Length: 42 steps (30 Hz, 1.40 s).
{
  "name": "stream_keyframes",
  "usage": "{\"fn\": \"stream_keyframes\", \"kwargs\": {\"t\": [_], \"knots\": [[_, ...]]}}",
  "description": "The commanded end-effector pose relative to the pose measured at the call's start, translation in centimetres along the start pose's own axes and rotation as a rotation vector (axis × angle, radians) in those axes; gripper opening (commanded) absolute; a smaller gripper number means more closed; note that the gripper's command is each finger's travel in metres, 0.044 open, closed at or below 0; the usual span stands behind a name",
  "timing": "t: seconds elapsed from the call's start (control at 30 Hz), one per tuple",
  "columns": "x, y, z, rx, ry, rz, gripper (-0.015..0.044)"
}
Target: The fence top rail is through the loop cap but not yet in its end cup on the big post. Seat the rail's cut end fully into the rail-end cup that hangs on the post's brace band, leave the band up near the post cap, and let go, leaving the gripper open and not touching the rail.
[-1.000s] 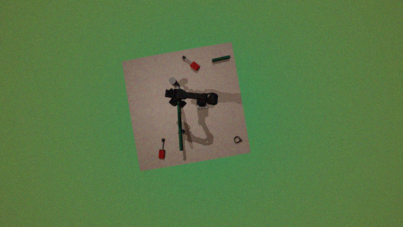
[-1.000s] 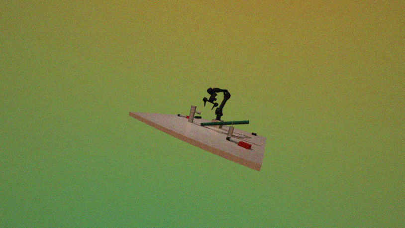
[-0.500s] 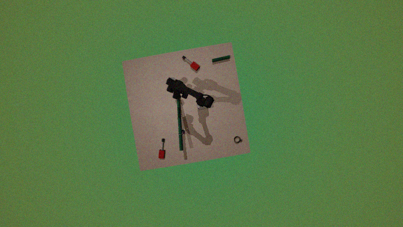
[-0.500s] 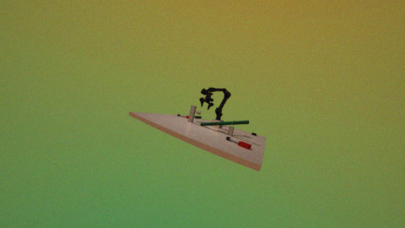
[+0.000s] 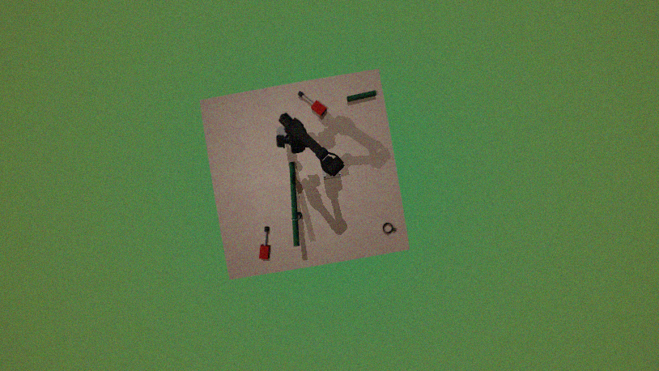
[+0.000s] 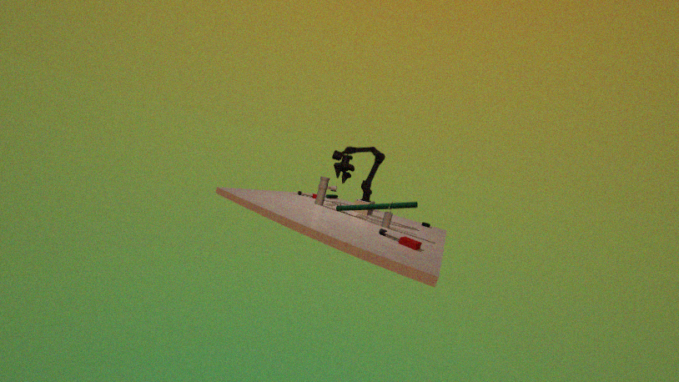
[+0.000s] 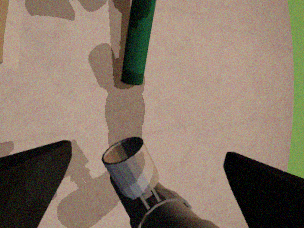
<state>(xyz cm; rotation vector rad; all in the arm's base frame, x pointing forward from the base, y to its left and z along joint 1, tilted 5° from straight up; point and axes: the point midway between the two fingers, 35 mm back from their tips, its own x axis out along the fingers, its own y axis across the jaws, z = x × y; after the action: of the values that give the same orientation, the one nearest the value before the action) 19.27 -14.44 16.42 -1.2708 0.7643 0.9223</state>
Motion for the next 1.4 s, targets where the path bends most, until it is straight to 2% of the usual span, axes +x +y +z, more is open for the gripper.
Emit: {"fn": "stream_keyframes", "kwargs": {"t": [0.0, 0.57, 0.83, 1.37], "knots": [[-1.9, 1.0, -2.8, -0.494, 0.002, -0.106, 0.0440], [-1.9, 1.0, -2.8, -0.494, 0.002, -0.106, 0.0440], [2.4, 2.7, -3.8, -0.500, -0.004, -0.111, 0.0440], [4.2, 2.6, -4.0, -0.506, -0.010, -0.106, 0.0440]]}}
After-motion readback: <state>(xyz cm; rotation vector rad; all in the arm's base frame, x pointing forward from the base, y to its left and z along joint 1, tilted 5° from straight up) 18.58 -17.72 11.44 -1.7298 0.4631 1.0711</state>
